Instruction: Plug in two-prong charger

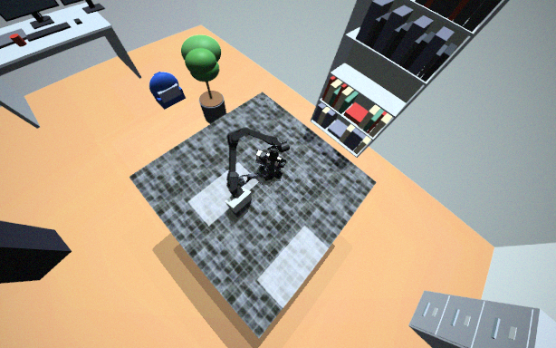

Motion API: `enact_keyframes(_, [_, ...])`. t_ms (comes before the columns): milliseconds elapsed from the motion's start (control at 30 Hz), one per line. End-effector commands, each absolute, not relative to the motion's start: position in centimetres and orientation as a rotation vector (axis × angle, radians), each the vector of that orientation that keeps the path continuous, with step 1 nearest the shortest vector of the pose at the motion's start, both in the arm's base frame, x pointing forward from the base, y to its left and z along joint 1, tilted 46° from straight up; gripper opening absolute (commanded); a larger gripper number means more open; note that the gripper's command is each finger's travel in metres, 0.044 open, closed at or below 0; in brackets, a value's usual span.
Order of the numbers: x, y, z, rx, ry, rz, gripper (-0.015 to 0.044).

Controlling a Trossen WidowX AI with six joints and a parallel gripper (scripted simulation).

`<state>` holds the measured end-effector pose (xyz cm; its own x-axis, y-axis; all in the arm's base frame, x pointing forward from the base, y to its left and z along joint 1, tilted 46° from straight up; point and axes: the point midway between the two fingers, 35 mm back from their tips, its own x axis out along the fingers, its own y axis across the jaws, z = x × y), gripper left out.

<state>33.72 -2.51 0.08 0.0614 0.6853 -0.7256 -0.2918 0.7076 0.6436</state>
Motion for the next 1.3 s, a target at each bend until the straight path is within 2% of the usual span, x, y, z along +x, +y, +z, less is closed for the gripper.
enact_keyframes(0, [33.7, -2.5, 0.1, 0.368, 1.310, 0.766, 0.0440])
enact_keyframes(1267, [32.3, -2.7, -0.5, 0.365, 1.287, 0.767, 0.0440])
